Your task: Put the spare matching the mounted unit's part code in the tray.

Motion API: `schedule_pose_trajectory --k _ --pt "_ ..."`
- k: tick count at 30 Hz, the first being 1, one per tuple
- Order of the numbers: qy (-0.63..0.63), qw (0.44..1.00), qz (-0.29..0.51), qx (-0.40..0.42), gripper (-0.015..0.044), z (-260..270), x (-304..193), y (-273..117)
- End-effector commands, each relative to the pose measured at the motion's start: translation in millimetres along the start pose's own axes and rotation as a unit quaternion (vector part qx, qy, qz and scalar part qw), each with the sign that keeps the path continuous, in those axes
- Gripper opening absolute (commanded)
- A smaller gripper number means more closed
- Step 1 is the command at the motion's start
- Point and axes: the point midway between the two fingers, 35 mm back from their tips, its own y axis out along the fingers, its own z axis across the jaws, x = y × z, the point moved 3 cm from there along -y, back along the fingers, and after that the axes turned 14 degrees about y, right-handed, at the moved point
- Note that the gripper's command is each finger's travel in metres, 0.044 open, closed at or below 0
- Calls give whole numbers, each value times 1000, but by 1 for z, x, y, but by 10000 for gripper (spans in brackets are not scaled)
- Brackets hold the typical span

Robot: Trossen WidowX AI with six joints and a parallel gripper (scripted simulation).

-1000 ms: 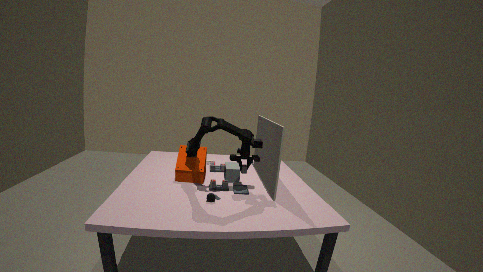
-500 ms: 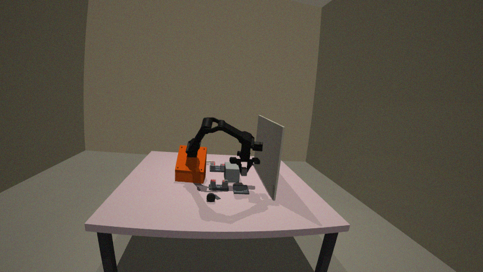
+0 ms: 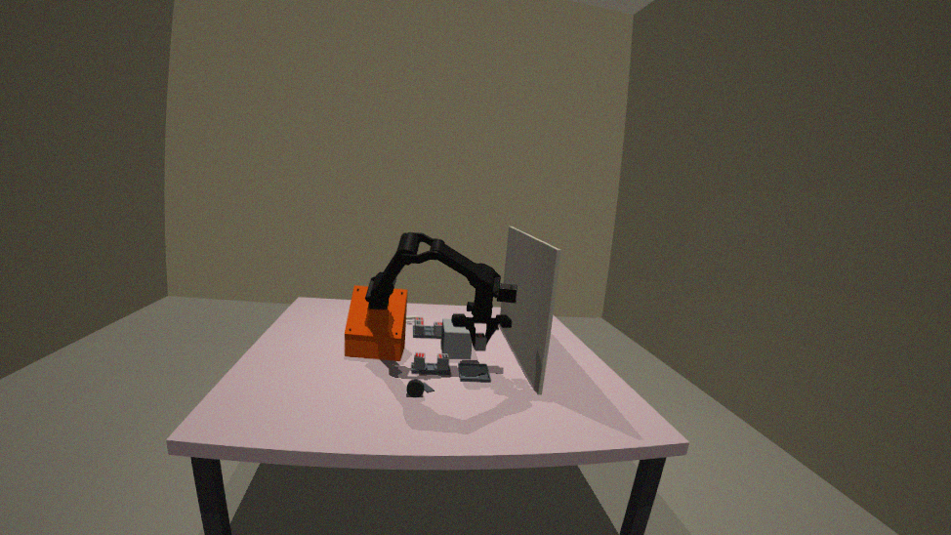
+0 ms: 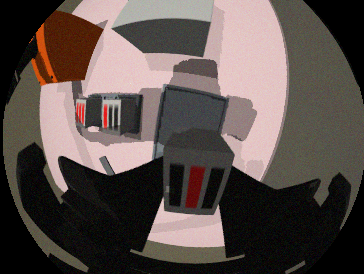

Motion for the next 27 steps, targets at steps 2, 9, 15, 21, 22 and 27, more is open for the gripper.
schedule_pose_trajectory --k 2,9,15,21,22,27 --pt "-4 1000 -2 1 0 1 2 6" --pt "-4 1000 -1 0 0 1 1 14" --pt "-4 1000 -1 0 0 1 1 20" --pt "-4 1000 -1 0 0 2 1 27" --pt "-4 1000 -1 0 0 2 1 28" --pt "-4 1000 0 0 0 2 1 33"
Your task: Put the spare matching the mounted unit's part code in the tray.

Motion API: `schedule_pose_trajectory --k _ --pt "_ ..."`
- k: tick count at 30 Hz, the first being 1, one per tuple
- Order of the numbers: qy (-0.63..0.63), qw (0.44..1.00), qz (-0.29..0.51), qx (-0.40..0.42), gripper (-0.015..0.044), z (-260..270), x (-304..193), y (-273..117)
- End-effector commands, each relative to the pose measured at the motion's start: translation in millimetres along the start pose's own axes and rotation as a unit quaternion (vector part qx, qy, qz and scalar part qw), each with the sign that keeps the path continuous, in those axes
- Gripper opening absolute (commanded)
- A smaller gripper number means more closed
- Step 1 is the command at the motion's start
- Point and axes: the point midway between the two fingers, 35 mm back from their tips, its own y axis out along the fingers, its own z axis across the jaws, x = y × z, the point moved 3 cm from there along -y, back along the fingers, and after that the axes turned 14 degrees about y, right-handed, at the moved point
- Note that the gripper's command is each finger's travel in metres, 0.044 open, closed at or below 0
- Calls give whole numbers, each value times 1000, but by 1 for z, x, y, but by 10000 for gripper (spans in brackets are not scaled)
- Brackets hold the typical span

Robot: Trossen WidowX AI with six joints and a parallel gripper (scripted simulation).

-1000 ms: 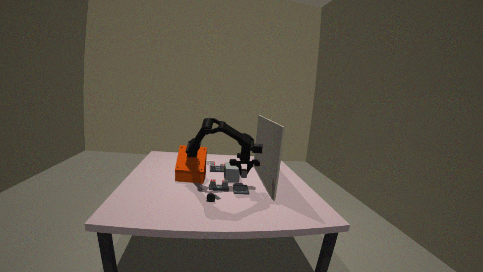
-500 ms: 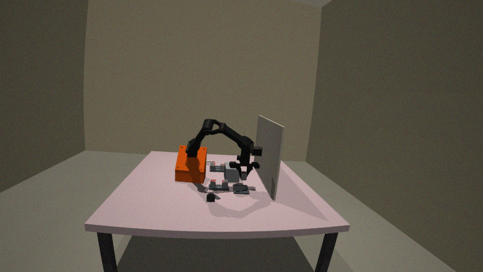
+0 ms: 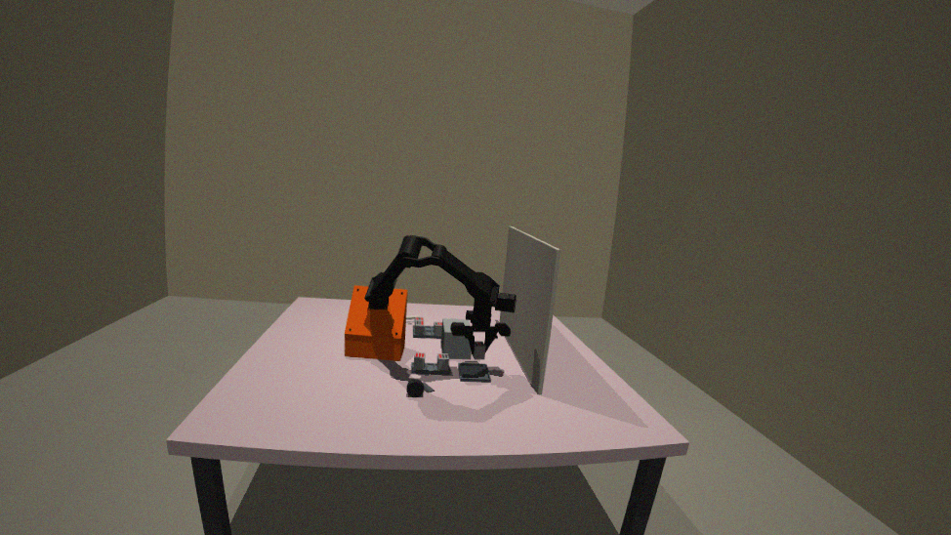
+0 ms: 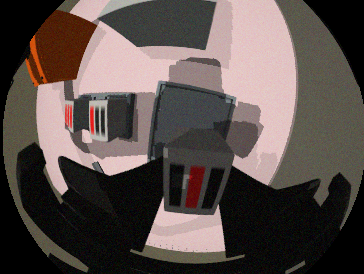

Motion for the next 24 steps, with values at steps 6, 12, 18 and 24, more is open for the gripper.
schedule_pose_trajectory --k 6,12,18,24 --pt "-4 1000 -1 0 0 2 1 10" --pt "-4 1000 0 0 0 3 1 17" --pt "-4 1000 0 0 0 4 0 23" --pt "-4 1000 1 0 0 5 0 29"
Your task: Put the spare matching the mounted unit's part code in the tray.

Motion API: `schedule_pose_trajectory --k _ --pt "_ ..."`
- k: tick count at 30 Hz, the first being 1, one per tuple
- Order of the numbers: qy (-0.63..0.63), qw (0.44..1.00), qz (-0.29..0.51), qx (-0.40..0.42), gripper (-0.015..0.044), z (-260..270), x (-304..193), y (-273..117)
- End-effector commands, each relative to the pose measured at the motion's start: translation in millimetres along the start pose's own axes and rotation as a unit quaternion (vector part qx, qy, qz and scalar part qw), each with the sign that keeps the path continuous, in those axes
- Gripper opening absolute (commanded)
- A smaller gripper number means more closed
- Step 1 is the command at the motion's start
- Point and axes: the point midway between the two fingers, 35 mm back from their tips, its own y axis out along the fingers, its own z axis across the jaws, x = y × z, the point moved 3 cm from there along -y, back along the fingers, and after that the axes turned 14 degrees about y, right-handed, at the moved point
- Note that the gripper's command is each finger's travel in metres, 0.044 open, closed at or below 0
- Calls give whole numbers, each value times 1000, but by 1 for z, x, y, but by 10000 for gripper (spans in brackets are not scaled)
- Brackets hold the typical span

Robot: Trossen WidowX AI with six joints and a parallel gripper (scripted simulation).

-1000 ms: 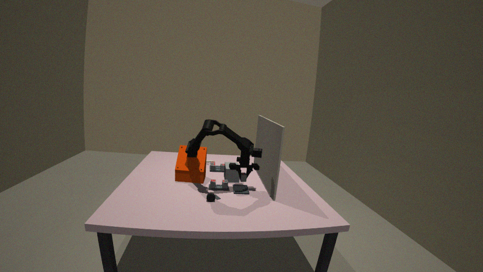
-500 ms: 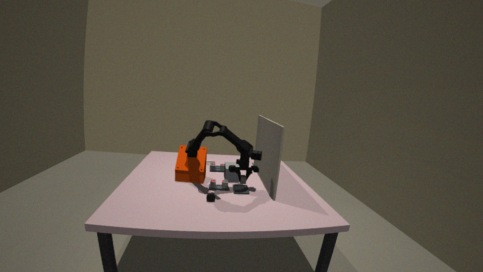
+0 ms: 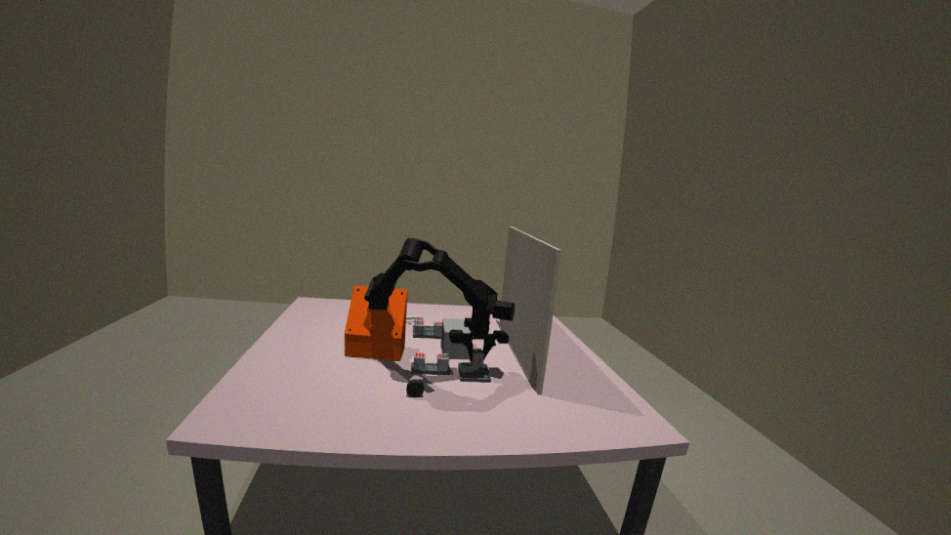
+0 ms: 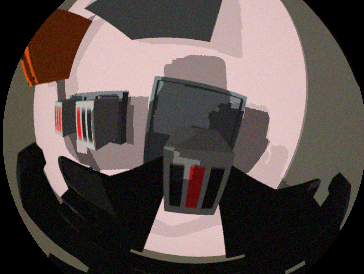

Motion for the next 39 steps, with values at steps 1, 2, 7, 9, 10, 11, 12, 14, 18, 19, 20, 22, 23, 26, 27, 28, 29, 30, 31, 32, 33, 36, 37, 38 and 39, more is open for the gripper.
schedule_pose_trajectory --k 1,2,7,9,10,11,12,14,18,19,20,22,23,26,27,28,29,30,31,32,33,36,37,38,39 --pt "-4 1000 -1 0 0 2 2 5" --pt "-4 1000 -1 0 0 2 1 6" --pt "-4 1000 0 0 0 3 1 11" --pt "-4 1000 0 0 0 4 1 13" --pt "-4 1000 0 0 0 4 1 14" --pt "-4 1000 0 0 0 4 1 15" --pt "-4 1000 0 0 0 4 1 16" --pt "-4 1000 1 0 0 5 0 18" --pt "-4 1000 1 0 0 6 0 22" --pt "-4 1000 2 0 0 6 0 23" --pt "-5 1000 2 0 0 6 0 23" --pt "0 1000 3 0 26 4 -2 21" --pt "0 1000 3 0 53 4 -2 21" --pt "0 1000 3 0 131 4 -2 21" --pt "0 1000 3 0 157 4 -2 21" --pt "0 1000 3 0 184 4 -2 21" --pt "0 1000 3 0 210 4 -2 21" --pt "0 1000 3 0 236 4 -2 21" --pt "0 1000 3 0 263 4 -2 21" --pt "0 1000 3 0 289 4 -2 21" --pt "0 1000 3 0 315 4 -2 21" --pt "0 1000 3 0 394 4 -2 21" --pt "0 1000 3 0 420 4 -2 21" --pt "0 1000 3 0 440 4 -2 21" --pt "0 1000 3 0 440 4 -2 18"
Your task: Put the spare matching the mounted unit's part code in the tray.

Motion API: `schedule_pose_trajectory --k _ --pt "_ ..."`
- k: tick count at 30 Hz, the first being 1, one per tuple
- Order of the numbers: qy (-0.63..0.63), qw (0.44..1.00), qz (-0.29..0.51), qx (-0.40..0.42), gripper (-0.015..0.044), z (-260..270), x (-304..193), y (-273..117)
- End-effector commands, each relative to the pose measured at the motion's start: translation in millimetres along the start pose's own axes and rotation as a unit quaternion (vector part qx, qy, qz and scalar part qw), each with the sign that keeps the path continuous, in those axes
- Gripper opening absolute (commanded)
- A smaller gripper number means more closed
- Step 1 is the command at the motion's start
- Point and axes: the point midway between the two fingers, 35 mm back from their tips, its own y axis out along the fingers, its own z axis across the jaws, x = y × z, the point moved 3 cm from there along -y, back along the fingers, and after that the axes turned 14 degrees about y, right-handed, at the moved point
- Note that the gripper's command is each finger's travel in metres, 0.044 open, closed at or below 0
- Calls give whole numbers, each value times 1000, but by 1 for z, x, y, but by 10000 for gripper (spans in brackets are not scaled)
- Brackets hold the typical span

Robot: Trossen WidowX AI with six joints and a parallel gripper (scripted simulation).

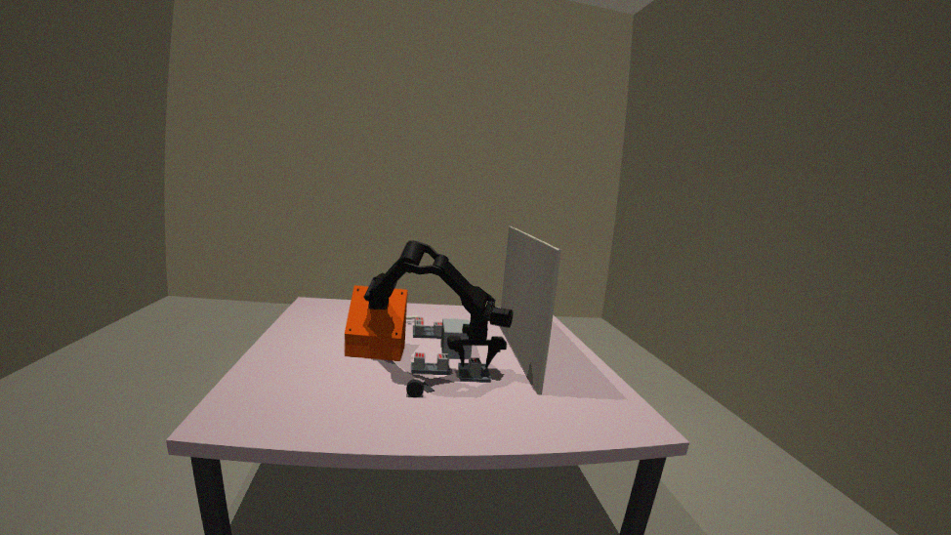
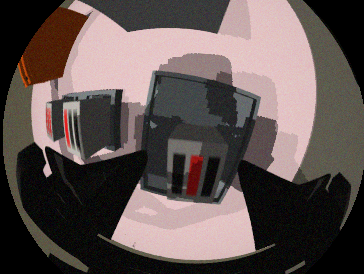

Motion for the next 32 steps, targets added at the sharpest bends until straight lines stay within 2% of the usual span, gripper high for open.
schedule_pose_trajectory --k 1,6,8,32 --pt "1 1000 -2 0 440 -2 1 -11" --pt "-2 1000 -5 0 440 -1 2 -95" --pt "-3 1000 -4 0 440 1 2 -107" --pt "-6 1000 -6 -7 440 -2 4 -104"
